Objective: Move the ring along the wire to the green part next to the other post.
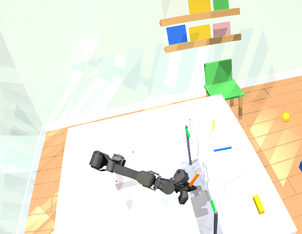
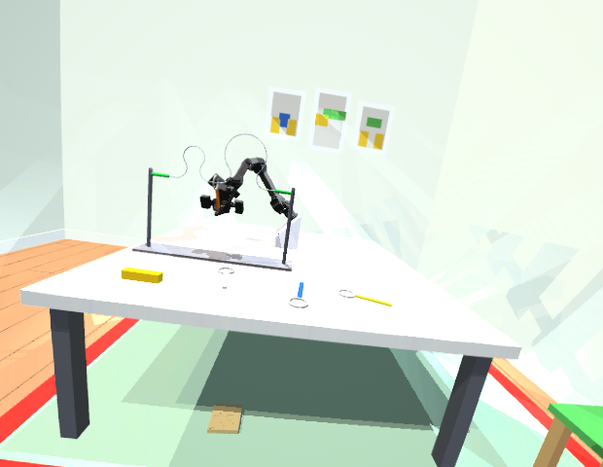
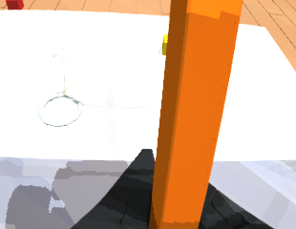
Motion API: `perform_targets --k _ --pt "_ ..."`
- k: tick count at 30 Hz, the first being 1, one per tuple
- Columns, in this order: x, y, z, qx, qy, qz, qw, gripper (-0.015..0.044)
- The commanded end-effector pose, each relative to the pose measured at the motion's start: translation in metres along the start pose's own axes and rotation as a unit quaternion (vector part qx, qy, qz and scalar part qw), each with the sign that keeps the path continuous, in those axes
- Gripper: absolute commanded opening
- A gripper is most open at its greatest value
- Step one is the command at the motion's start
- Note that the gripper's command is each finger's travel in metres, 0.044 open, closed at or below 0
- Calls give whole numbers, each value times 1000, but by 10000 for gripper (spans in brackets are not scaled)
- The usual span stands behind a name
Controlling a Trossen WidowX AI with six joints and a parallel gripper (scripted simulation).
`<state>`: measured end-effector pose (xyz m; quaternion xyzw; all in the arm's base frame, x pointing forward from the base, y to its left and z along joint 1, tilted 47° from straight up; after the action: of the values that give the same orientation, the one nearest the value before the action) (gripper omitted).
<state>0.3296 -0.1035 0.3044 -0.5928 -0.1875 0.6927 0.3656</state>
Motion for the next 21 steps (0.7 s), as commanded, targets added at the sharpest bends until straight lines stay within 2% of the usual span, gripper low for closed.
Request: perform_targets --k 1,21 --pt "6 1 0 2 -3 -9 1000 -150" --pt "48 2 4 11 -58 -114 992 -150"
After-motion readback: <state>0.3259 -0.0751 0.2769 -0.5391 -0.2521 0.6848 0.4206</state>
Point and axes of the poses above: the point midway between the two fingers, 35 mm back from their tips, its own z axis back along the fingers, its own x axis across the jaws, y = z × x, the point moved 5 cm from there along z, back along the fingers, and after that the axes turned 5 degrees about -z, right-handed, at the moved point
